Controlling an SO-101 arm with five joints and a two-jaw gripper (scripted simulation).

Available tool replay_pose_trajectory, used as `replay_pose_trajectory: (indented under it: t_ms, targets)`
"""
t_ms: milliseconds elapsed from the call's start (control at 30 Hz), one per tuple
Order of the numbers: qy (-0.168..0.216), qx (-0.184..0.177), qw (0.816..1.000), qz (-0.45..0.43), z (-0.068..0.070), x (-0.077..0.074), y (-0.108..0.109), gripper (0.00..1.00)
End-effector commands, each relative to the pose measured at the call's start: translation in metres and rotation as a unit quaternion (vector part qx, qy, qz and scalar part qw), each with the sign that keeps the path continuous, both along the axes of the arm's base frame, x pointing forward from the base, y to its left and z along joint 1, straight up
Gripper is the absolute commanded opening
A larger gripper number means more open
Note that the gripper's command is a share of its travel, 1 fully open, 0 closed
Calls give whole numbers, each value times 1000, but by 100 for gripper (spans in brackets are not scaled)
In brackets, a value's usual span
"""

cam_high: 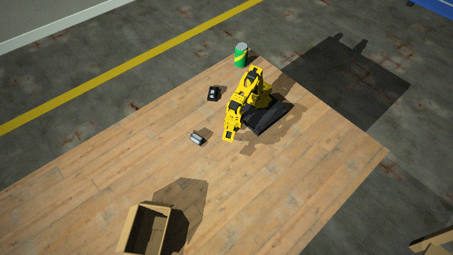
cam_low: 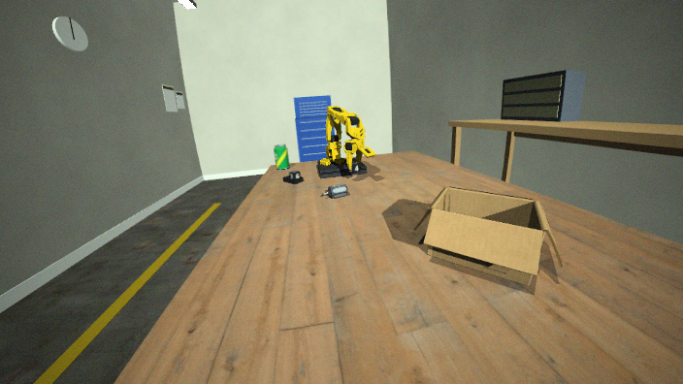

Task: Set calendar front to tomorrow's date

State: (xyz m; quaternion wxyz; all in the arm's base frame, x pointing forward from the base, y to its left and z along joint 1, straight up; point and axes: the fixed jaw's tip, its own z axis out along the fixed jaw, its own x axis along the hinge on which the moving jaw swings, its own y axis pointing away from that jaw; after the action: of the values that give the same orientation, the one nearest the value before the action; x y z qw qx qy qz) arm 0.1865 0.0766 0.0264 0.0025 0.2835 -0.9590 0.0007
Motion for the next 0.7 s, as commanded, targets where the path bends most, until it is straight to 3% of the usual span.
replay_pose_trajectory:
  t_ms: [0,667]
  targets:
    - [-4,2,1000,11,1,-2,2,0]
    - [-4,2,1000,11,-5,-2,2,0]
